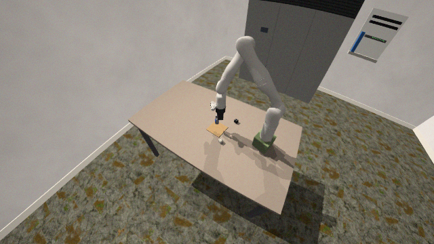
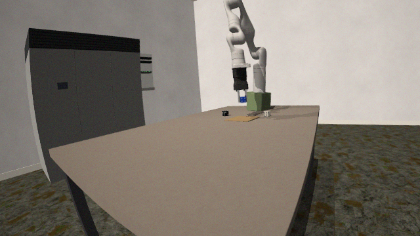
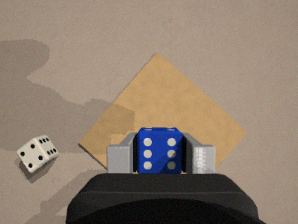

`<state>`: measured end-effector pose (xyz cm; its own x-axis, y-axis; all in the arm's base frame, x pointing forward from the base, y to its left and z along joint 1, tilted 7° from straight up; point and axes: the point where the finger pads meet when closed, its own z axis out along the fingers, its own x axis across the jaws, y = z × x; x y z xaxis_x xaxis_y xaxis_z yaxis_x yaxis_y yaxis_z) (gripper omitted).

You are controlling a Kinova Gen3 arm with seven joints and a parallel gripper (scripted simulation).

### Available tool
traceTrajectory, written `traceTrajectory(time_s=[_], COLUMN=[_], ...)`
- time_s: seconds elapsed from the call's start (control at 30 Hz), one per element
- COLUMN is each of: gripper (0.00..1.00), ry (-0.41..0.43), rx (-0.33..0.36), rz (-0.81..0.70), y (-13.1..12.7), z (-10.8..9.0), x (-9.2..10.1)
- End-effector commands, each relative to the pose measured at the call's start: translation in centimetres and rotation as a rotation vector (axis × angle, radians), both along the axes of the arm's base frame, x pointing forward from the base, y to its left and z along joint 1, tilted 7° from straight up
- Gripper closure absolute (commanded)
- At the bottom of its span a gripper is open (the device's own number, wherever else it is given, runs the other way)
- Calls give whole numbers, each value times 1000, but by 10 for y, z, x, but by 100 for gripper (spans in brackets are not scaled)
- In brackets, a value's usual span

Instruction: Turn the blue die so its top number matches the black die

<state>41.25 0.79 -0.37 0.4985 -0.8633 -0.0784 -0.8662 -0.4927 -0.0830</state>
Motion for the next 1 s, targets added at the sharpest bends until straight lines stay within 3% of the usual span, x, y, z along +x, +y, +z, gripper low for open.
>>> traceTrajectory(time_s=[0.0,0.63,0.97], gripper=[43,43,43], ry=[-11,-33,-108], rx=[0,11,56], rz=[-3,-4,-10], y=[-2,-3,-3], z=[3,2,3], x=[4,5,5])
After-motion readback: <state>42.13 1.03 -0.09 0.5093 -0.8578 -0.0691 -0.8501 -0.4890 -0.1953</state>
